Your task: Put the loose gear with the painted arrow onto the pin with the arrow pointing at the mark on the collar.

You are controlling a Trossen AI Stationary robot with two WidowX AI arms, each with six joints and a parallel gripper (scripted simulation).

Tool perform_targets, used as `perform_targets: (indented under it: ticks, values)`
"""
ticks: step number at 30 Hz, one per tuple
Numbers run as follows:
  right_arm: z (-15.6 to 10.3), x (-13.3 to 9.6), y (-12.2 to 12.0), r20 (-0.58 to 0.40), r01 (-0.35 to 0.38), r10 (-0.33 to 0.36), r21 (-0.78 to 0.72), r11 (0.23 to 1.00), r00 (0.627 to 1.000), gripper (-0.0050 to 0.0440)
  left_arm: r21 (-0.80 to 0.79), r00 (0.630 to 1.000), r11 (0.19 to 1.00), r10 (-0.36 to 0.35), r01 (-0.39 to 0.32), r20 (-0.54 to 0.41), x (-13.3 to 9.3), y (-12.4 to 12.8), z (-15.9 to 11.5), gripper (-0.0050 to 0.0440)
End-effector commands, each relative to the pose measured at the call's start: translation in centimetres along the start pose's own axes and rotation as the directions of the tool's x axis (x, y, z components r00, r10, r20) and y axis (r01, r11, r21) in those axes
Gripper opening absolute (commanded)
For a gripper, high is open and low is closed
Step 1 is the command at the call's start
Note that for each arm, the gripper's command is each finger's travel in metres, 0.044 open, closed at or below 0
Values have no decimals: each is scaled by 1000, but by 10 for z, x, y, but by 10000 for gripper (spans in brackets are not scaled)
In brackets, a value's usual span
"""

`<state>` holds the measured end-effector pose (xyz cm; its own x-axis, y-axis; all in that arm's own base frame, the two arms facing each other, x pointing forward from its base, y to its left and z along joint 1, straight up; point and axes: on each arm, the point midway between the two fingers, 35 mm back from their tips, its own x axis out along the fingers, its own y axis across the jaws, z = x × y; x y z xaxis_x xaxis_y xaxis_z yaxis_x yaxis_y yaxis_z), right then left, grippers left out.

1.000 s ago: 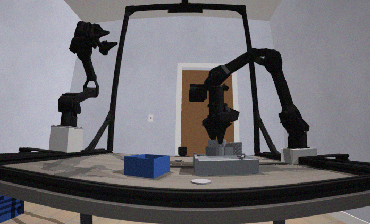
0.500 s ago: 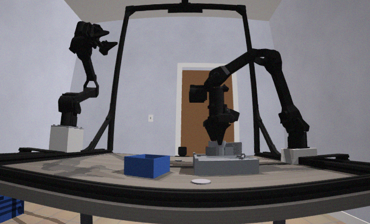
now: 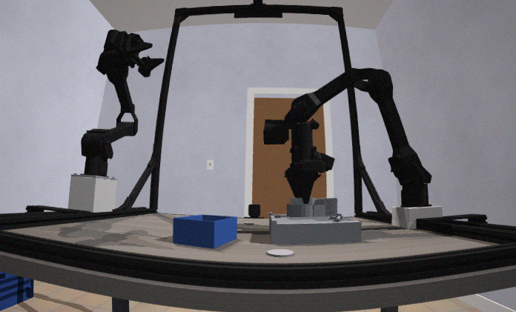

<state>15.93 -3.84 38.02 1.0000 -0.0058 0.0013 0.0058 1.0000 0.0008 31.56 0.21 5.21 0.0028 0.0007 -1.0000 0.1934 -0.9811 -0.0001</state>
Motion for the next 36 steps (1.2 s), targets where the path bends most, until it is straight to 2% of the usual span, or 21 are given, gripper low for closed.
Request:
perform_targets:
  ticks: [1,16,18,20,36]
  values:
    - [0,0,1,0,-6,6,0,1000,1000,400,6,1000,1000,0,0,3,0,0,1,0]
    - [0,0,1,0,-6,6,0,1000,1000,400,6,1000,1000,0,0,3,0,0,1,360]
    - [0,0,1,0,-6,6,0,1000,1000,400,6,1000,1000,0,0,3,0,0,1,360]
    - [0,0,1,0,-6,6,0,1000,1000,400,6,1000,1000,0,0,3,0,0,1,400]
    - [0,0,1,0,-6,6,0,1000,1000,400,6,1000,1000,0,0,3,0,0,1,400]
